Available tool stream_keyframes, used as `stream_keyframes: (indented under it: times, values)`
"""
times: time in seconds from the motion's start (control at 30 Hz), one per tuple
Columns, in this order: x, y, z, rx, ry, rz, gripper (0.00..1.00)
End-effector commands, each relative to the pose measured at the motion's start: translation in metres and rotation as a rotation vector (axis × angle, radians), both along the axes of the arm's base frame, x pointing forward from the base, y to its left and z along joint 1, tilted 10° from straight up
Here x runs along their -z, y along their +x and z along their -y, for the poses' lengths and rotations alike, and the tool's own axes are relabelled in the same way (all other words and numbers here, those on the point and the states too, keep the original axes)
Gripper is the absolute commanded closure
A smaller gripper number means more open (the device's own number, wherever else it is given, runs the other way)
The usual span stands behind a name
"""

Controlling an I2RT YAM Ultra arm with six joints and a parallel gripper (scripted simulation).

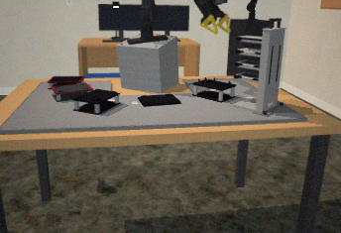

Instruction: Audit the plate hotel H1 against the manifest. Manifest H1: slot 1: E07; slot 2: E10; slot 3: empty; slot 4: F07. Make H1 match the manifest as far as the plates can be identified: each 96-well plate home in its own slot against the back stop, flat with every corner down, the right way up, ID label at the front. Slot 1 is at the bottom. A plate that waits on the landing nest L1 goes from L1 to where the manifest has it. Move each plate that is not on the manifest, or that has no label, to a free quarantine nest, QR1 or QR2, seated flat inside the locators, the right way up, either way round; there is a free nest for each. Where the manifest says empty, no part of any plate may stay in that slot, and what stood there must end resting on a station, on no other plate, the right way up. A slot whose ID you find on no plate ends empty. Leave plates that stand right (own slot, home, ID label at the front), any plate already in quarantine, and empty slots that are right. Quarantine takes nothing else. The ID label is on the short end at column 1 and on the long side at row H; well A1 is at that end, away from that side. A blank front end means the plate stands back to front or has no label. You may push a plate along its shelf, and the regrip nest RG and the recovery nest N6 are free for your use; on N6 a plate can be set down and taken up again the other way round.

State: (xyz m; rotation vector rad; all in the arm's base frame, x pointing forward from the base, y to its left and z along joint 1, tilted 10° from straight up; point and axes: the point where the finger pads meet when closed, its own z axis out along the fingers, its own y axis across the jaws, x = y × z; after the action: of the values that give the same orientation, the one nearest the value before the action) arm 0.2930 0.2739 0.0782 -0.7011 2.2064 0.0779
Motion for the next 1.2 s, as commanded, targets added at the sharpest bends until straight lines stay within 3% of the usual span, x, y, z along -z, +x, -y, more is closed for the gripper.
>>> stream_keyframes:
  times: [0.0, 0.27, 0.3, 0.33, 0.77, 0.83, 0.87, 0.9, 1.17]
  values:
    - [-0.014, 0.013, -0.014, -0.012, 0.04, 0.035, 0.0]
    - [-0.01, 0.021, -0.018, -0.012, 0.04, 0.036, 0.0]
    - [-0.019, 0.021, -0.021, -0.016, 0.059, 0.051, 0.0]
    - [-0.008, 0.024, -0.019, -0.01, 0.04, 0.036, 0.0]
    - [0.0, 0.041, -0.029, -0.014, 0.04, 0.037, 0.0]
    - [0.0, 0.041, -0.029, -0.014, 0.04, 0.037, 0.0]
    - [-0.013, 0.043, -0.031, -0.014, 0.063, 0.058, 0.0]
    - [-0.003, 0.044, -0.03, -0.01, 0.046, 0.045, 0.0]
    - [0.004, 0.037, -0.025, -0.01, 0.029, 0.028, 0.0]
